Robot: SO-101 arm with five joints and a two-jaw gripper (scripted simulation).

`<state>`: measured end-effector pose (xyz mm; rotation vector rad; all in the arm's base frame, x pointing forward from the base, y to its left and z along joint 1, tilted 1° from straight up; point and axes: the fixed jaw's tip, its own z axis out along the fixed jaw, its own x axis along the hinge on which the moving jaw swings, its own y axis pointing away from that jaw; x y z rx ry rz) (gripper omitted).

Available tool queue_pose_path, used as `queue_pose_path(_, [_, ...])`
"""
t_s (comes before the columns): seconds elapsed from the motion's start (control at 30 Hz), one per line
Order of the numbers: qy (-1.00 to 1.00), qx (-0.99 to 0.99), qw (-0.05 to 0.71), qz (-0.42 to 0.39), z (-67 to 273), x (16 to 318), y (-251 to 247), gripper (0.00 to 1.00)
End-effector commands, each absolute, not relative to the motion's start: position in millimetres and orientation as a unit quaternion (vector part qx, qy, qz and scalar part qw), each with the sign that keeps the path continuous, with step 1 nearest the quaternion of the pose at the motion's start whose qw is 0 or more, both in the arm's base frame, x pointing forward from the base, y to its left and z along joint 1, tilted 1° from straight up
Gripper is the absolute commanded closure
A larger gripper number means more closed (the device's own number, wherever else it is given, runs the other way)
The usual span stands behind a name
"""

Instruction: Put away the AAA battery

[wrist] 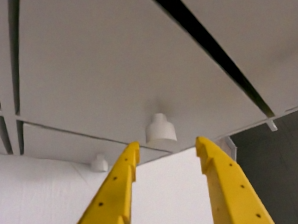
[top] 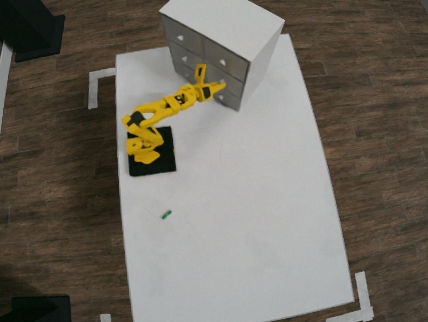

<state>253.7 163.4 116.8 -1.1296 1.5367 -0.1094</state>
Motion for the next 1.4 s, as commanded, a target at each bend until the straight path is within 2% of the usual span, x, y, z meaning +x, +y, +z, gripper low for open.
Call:
queue_pose_path(0.0, [0.652, -0.489, 0.577, -0.047, 115.8, 253.6, 166.7, 0.79])
queue_pose_path(1.37, [0.649, -0.494, 0.577, -0.043, 109.6, 257.4, 174.0, 0.79])
